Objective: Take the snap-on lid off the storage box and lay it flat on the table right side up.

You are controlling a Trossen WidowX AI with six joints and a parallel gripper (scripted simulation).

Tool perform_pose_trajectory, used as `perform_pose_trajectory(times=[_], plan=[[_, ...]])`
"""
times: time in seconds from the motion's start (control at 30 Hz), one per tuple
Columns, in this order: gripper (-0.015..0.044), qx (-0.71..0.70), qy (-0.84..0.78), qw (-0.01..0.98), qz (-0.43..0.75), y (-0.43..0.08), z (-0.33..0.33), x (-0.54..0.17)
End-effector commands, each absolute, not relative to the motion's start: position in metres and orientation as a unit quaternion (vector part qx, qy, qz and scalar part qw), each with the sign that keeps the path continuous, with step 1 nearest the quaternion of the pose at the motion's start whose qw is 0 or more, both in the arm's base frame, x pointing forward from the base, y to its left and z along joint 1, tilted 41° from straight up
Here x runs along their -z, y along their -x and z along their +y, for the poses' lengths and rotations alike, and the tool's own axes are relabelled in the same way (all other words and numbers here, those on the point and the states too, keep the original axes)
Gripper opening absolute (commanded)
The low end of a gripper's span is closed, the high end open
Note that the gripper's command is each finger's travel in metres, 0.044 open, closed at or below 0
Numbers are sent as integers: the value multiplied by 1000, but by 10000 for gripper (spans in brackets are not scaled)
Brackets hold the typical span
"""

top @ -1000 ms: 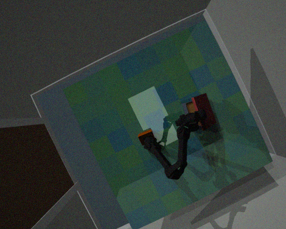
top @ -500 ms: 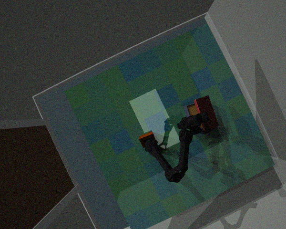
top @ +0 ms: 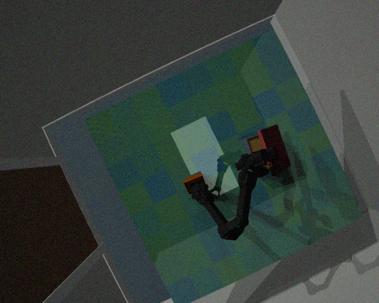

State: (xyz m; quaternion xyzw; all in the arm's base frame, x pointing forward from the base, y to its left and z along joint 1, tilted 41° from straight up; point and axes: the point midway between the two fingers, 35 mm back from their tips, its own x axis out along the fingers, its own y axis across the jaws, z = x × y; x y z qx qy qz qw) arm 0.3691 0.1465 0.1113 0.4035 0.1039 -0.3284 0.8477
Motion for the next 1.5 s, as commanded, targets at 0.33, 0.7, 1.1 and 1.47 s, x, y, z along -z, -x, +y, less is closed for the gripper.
perform_pose_trajectory(times=[0.33,0.7,1.1,1.47], plan=[[0,326,-408,847,100,-364,131,-123],[0,326,-407,847,100,-360,114,-137],[0,327,-406,847,100,-355,97,-152],[0,327,-406,848,100,-350,80,-166]])
